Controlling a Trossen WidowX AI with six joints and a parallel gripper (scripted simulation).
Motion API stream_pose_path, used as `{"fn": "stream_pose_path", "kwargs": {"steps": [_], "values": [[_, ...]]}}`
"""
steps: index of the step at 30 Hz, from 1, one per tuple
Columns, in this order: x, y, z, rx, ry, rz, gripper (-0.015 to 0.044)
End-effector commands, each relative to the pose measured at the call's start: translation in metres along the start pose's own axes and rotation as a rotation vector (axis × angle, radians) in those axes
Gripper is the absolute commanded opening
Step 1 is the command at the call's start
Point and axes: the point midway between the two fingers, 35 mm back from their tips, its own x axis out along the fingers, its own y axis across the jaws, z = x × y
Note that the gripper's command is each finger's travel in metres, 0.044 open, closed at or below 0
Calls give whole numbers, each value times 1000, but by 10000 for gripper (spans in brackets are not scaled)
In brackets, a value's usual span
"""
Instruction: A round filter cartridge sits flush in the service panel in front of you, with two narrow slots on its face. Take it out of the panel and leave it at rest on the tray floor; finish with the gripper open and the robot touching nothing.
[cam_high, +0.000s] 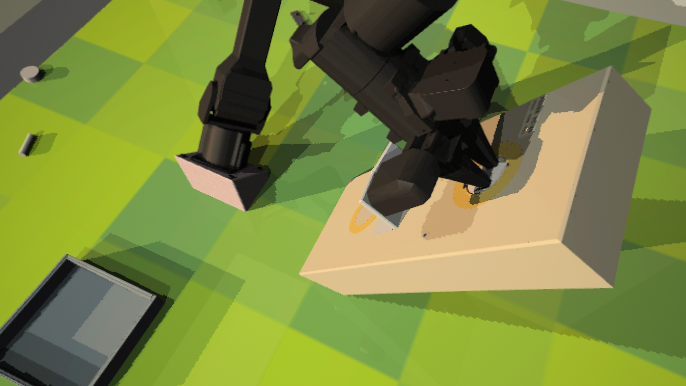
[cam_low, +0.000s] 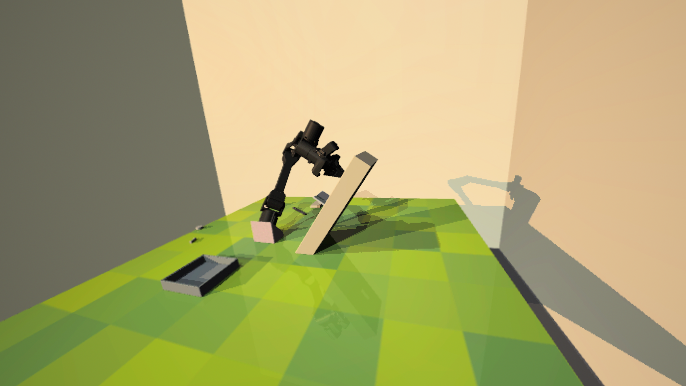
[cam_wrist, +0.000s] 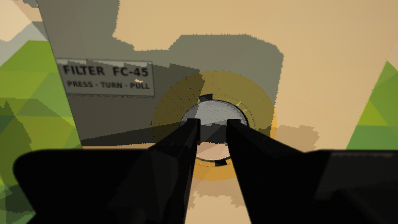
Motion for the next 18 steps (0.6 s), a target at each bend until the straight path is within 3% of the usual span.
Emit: {"fn": "stream_pose_path", "kwargs": {"steps": [1,18], "values": [[3,-1,-3,11,8,-1,96],[8,-1,-3,11,7,-1,96]]}}
